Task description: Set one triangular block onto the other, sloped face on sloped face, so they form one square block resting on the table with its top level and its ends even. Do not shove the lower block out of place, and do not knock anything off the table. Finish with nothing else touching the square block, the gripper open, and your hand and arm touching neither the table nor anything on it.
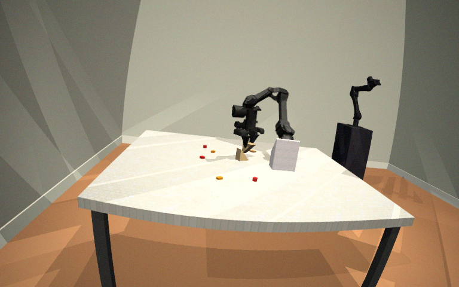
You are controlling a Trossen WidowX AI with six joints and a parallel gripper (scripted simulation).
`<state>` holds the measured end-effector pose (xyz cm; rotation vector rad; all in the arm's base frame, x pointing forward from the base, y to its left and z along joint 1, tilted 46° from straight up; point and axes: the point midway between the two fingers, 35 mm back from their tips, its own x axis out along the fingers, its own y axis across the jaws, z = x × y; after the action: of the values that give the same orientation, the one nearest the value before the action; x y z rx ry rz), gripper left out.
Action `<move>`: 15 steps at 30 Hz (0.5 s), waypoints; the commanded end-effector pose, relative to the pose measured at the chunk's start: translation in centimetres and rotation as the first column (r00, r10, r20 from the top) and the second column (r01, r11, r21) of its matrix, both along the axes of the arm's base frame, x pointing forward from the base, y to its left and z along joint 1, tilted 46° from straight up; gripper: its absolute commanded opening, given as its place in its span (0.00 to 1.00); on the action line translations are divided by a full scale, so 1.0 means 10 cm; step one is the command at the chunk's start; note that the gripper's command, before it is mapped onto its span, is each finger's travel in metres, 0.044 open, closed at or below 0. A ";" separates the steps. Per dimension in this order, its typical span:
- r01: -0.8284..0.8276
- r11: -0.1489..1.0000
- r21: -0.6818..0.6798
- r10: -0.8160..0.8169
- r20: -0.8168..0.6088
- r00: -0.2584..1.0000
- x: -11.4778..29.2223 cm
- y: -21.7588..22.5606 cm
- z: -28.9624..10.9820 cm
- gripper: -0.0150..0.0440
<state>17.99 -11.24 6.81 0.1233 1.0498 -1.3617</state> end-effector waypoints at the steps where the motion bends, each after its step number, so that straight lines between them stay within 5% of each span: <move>1: 0.102 0.995 -0.009 -0.100 0.114 0.988 0.00 0.00 -0.01 0.25; 15: 0.414 0.910 0.027 -0.380 0.455 0.805 0.01 -0.02 -0.02 0.25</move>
<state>18.06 -11.42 6.66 0.5180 0.6776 -1.6011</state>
